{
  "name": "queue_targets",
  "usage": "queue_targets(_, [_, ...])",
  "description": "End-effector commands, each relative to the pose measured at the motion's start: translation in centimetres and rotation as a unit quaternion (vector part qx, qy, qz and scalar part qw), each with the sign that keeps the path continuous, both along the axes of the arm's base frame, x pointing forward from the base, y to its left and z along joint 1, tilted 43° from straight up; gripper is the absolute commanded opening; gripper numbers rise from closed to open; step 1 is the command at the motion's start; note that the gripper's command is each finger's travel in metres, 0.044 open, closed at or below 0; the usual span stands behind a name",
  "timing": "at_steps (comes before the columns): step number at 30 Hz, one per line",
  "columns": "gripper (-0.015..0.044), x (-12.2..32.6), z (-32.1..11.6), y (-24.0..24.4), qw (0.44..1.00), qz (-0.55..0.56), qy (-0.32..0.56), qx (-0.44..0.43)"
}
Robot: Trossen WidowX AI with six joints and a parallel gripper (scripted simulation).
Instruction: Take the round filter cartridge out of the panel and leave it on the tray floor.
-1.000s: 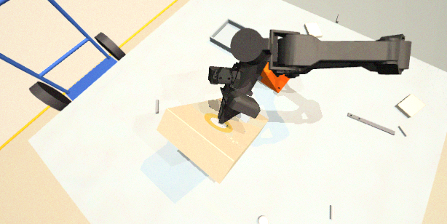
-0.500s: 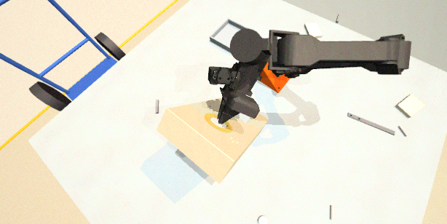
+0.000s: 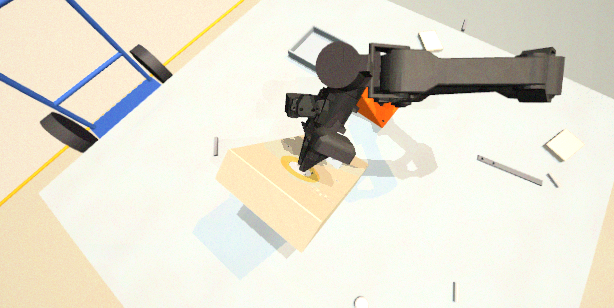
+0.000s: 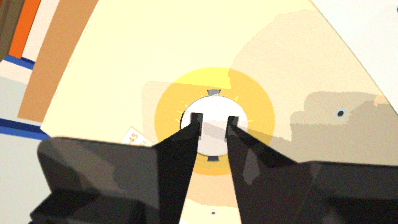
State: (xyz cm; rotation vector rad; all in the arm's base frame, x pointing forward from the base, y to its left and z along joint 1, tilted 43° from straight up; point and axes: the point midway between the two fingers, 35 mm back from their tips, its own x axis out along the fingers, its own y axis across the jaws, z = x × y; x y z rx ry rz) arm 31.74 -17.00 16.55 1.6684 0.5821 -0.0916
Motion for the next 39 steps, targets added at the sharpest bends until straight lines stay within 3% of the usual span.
queue_targets(1, [0.0091,0.0,-0.1,0.0,1.000,-0.002,0.001,0.001])
queue_targets(39, [0.0091,1.4,-0.7,0.5,1.000,-0.002,0.001,0.001])
